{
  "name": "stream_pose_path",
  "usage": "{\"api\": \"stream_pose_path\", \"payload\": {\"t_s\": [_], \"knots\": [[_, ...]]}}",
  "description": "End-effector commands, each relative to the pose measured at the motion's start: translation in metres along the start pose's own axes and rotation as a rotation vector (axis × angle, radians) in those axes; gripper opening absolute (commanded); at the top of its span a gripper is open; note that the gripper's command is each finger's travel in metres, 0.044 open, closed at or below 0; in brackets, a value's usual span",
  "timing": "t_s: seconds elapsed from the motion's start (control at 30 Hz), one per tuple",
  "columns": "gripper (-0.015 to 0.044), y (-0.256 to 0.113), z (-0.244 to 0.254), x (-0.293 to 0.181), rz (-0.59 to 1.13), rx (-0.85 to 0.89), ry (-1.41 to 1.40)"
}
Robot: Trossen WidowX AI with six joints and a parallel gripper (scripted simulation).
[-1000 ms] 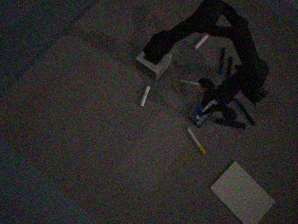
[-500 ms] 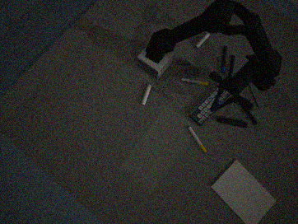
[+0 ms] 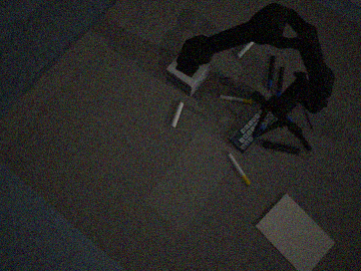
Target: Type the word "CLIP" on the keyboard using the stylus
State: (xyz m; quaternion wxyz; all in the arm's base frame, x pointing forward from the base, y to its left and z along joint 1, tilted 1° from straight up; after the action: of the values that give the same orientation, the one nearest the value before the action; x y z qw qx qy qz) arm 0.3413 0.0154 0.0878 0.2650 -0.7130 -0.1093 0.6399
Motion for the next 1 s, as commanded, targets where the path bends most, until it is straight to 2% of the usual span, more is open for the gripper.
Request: {"api": "stream_pose_path", "payload": {"t_s": [0.0, 0.97], "knots": [[0.0081, 0.001, -0.002, 0.004, 0.004, -0.003, -0.006], [0.0081, 0.009, -0.002, 0.016, 0.004, -0.002, -0.006]]}}
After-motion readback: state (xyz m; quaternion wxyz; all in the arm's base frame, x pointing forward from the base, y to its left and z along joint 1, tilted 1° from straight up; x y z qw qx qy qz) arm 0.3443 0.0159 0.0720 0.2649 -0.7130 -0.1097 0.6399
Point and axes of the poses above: the point midway between the two fingers, 35 mm back from their tips, its own y axis out along the fingers, its own z axis across the jaws, x = y × z, the point moved 10 cm from there along -y, back along the fingers, and after that the axes turned 1 degree about -y, right-handed, at the moved point
